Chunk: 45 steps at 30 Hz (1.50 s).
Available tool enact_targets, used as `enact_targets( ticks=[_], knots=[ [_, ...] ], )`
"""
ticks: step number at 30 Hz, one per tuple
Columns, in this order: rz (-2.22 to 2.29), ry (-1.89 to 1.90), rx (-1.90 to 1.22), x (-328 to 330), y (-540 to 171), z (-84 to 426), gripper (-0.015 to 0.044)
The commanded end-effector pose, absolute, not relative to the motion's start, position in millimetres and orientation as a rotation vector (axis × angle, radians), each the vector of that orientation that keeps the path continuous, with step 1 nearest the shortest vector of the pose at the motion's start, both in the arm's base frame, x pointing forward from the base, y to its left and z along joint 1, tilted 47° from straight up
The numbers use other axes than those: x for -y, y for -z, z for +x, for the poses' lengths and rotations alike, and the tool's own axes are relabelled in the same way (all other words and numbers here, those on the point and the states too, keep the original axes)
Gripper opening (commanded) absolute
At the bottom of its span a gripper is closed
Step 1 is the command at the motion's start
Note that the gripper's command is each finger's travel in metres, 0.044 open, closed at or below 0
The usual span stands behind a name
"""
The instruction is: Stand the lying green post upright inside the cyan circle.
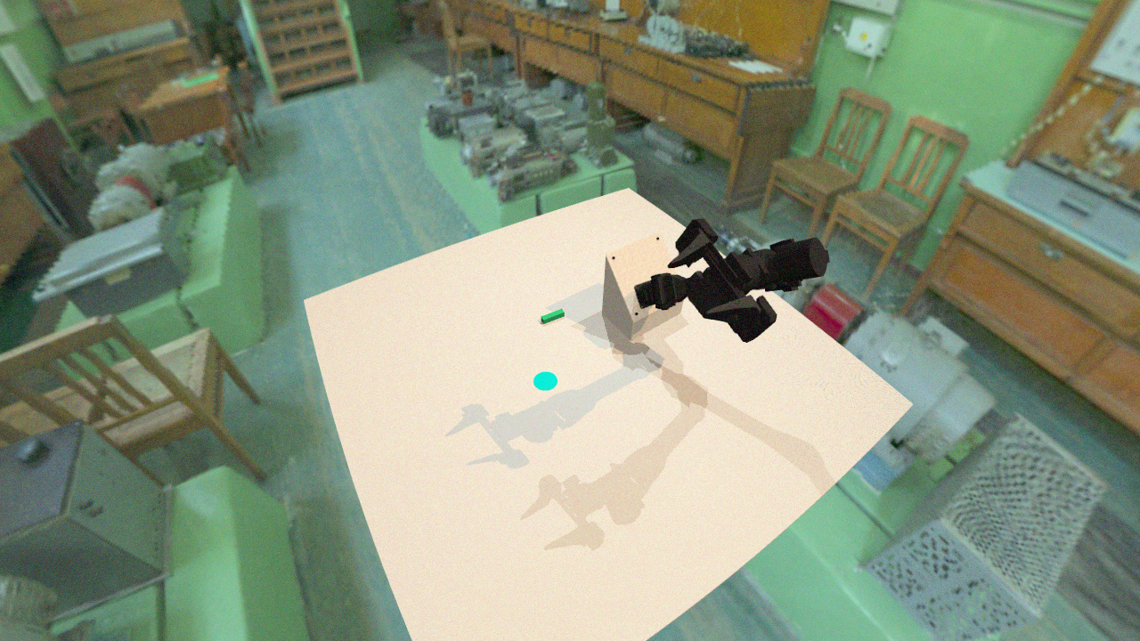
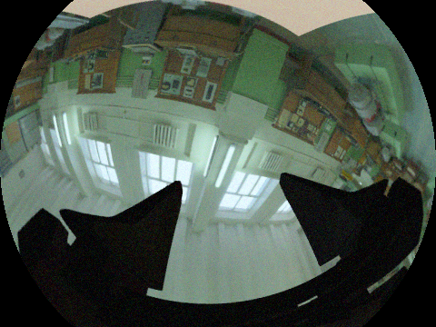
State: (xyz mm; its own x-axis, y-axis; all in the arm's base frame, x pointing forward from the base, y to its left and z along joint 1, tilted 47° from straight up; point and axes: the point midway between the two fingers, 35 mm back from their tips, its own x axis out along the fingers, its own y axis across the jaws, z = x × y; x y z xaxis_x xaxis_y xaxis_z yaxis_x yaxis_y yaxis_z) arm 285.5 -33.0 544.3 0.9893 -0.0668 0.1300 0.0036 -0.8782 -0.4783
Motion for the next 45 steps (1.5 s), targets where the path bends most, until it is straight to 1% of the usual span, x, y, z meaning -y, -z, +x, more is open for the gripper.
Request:
enact_targets(
  ticks=[1,6,7,16,25,35,45],
  knots=[
    [-2.632,0.188,-0.047,33.5,-542.9,287.0,0.0374],
    [-2.520,0.017,-0.107,47.6,-504.0,322.6,0.0242],
    [-2.491,-0.020,-0.122,51.0,-494.6,330.0,0.0233],
    [-2.195,-0.310,-0.285,84.0,-404.3,381.8,0.0233],
    [-1.843,-0.522,-0.476,116.3,-308.7,407.4,0.0233],
    [-1.406,-0.674,-0.702,145.4,-204.0,407.4,0.0233],
    [-0.933,-0.749,-0.930,162.6,-108.3,382.9,0.0233]
  ],
)
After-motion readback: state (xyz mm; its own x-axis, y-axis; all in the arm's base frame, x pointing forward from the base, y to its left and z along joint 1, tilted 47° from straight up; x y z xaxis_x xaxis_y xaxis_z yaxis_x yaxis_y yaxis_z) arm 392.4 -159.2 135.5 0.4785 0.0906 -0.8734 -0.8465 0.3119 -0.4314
